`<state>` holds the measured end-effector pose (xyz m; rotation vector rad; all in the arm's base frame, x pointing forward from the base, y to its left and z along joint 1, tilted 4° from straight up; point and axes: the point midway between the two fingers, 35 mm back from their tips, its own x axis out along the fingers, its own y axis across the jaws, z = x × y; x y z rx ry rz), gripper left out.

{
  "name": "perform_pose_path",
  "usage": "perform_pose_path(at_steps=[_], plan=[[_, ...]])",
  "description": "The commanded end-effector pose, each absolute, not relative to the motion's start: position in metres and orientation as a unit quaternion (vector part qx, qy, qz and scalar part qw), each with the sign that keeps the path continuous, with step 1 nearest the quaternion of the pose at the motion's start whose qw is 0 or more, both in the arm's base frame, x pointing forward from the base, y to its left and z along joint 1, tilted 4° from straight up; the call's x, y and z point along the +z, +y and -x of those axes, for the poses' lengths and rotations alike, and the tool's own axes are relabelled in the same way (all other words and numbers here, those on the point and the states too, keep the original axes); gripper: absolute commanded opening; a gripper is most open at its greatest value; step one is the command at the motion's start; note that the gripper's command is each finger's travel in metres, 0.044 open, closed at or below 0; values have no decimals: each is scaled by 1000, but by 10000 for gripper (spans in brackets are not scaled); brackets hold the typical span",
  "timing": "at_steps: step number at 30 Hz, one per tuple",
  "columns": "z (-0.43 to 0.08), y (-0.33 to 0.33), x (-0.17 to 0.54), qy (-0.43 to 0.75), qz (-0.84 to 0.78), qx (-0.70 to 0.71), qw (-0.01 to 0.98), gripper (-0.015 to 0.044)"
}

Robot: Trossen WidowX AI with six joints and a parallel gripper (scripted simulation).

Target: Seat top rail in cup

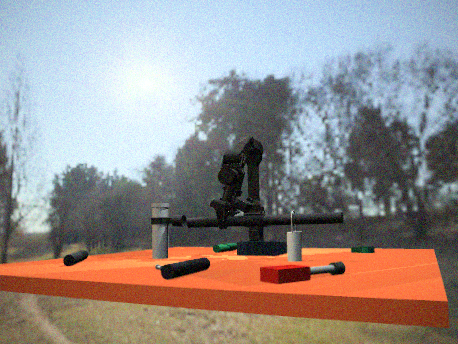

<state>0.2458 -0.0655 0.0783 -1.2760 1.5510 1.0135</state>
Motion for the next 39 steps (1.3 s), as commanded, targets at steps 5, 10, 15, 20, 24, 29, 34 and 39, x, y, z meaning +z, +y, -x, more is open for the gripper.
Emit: perform_pose_path(at_steps=[5,10,15,20,24,29,34,39], plan=[[-250,-68,85,621,514,405,432,0],[-252,-70,86,621,514,405,432,0],[-254,-71,89,621,514,405,432,0],[-254,-73,89,621,514,405,431,0],[-252,-77,88,621,513,407,430,0],[-248,-84,86,622,511,411,429,0],[-246,-89,84,622,510,413,428,0],[-246,-89,84,622,510,413,428,0]])
